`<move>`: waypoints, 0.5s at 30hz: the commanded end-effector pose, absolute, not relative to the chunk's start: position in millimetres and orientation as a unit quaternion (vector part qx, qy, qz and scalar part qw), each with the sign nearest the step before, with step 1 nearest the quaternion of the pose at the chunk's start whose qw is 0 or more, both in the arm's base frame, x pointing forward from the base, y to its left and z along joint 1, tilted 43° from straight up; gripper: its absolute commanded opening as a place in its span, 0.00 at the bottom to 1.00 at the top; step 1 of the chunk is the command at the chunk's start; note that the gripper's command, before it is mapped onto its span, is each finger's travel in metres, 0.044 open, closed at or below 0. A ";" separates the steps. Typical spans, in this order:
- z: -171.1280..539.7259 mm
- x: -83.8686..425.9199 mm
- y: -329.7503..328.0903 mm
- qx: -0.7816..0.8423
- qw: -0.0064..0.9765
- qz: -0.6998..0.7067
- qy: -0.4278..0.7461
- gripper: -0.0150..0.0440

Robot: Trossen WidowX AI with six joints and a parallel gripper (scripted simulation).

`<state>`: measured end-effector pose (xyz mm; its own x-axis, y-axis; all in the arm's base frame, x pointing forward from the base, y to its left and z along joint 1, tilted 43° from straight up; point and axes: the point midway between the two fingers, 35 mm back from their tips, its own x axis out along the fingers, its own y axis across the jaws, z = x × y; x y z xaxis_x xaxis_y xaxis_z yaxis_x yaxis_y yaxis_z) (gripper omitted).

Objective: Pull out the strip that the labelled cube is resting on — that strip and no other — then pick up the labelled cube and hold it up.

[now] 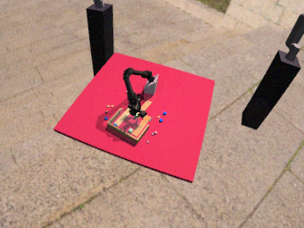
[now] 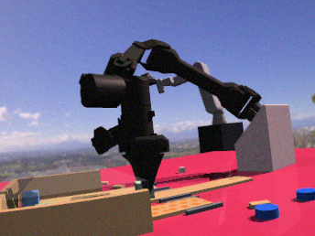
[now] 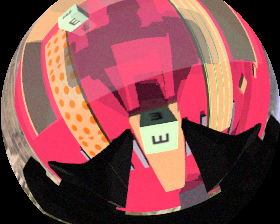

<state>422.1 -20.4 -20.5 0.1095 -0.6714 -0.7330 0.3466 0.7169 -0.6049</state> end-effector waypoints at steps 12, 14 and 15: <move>-23.3 422.0 -23.4 -0.143 0.731 -0.349 0.570 0.41; -23.3 422.0 -23.4 -0.143 0.731 -0.349 0.570 0.39; -23.3 422.0 -23.4 -0.143 0.731 -0.349 0.570 0.34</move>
<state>422.0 -24.0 -23.8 0.1076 -0.6719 -0.7328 0.3468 0.7161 -0.6057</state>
